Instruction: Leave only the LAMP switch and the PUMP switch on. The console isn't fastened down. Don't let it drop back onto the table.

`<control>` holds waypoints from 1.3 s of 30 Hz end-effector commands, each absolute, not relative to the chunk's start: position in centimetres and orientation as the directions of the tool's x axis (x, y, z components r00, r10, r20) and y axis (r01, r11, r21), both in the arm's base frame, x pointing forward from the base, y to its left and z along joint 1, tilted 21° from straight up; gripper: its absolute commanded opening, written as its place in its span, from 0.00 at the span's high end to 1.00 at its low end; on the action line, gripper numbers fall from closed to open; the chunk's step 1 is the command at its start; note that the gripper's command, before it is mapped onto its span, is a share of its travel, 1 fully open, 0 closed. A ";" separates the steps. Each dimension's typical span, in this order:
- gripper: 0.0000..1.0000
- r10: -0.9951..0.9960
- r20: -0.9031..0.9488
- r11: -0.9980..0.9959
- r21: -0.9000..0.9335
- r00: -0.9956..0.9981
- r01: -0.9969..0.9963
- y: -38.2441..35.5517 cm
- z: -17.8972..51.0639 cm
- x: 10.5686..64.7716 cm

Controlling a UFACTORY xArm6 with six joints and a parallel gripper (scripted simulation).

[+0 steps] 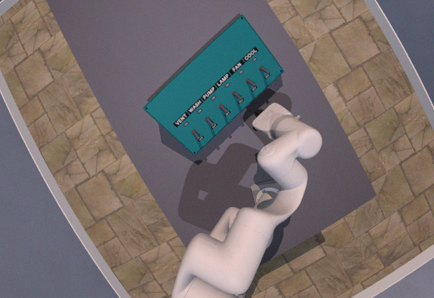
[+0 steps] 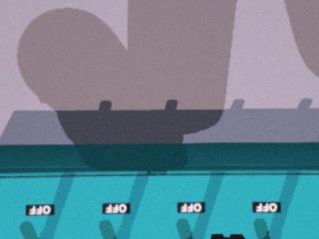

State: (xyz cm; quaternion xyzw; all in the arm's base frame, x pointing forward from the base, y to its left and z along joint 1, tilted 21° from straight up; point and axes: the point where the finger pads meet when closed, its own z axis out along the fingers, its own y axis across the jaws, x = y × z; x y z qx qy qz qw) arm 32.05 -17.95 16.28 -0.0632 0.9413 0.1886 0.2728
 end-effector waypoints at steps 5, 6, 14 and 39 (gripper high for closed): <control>1.00 -0.017 -0.539 0.922 0.317 -0.842 -0.222 -18.1 16.4 32.1; 1.00 -0.017 -0.539 0.922 0.317 -0.842 -0.222 -18.1 16.4 32.1; 1.00 -0.017 -0.539 0.922 0.317 -0.842 -0.222 -18.0 16.4 32.1; 1.00 -0.017 -0.539 0.922 0.317 -0.842 -0.222 -16.2 12.7 34.5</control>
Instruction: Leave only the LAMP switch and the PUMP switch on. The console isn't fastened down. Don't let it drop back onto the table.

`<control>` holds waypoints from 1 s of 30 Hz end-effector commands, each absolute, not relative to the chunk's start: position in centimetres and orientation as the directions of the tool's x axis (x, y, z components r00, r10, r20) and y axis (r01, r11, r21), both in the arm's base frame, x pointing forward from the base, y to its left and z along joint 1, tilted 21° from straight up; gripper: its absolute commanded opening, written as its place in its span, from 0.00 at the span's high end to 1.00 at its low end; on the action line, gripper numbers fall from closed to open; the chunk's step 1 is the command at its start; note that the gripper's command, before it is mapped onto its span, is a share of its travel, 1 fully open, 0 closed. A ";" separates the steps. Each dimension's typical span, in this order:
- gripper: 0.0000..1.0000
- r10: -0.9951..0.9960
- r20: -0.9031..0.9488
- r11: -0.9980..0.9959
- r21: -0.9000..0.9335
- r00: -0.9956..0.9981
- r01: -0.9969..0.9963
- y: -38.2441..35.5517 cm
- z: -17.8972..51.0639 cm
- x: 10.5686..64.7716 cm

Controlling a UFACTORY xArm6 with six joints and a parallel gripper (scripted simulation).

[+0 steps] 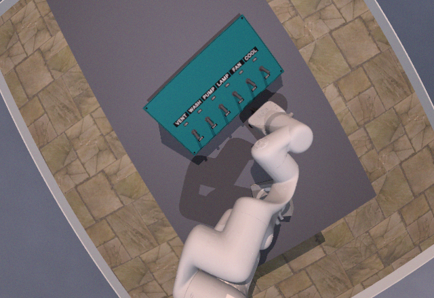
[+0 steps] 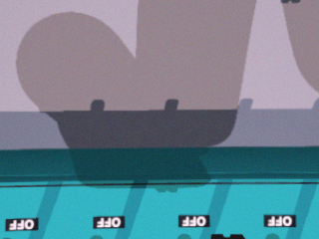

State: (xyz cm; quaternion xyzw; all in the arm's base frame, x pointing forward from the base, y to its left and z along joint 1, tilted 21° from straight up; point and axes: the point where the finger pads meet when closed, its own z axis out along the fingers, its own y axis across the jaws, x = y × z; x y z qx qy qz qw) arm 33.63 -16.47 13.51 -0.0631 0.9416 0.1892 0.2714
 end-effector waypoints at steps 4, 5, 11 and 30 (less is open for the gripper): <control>1.00 -0.017 -0.539 0.922 0.317 -0.842 -0.222 -15.6 11.5 35.2; 1.00 -0.017 -0.539 0.922 0.317 -0.842 -0.222 -15.4 11.2 35.4; 1.00 -0.017 -0.539 0.922 0.317 -0.842 -0.222 -14.7 9.6 36.4; 1.00 -0.017 -0.539 0.922 0.317 -0.842 -0.222 -13.5 7.3 37.8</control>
